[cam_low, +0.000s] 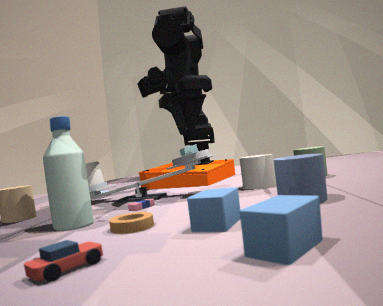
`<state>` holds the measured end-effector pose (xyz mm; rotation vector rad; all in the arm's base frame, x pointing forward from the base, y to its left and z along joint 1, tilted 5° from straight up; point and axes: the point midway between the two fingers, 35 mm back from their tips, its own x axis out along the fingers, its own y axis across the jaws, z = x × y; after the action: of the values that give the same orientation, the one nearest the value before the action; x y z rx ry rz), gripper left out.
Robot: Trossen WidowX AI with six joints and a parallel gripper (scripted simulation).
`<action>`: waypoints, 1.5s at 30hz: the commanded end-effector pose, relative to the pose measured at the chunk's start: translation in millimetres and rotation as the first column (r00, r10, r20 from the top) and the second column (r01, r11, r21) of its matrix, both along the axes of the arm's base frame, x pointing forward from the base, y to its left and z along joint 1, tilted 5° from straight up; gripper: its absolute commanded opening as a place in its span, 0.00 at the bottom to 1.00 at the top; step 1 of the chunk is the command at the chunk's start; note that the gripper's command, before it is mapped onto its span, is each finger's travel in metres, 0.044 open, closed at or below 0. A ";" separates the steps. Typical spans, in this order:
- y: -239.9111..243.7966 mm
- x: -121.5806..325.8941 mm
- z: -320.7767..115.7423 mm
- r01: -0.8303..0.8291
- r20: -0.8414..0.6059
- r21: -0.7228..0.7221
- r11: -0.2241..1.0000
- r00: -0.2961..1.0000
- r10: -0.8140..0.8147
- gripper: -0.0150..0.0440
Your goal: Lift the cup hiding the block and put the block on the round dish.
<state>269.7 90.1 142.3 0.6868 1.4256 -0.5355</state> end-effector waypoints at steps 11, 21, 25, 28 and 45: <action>1.2 1.9 -21.6 -0.010 -0.001 0.004 1.000 1.000 0.010 0.69; 2.3 3.3 -37.7 -0.010 -0.002 0.004 1.000 1.000 0.010 0.69; 2.7 3.6 -44.1 -0.010 -0.002 0.004 1.000 1.000 0.010 0.69; 3.0 3.7 -48.6 -0.010 -0.002 0.004 1.000 1.000 0.010 0.69; 2.8 4.1 -48.0 -0.011 -0.001 0.004 1.000 1.000 0.011 0.29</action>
<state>274.1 92.6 93.7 0.6788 1.4273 -0.5264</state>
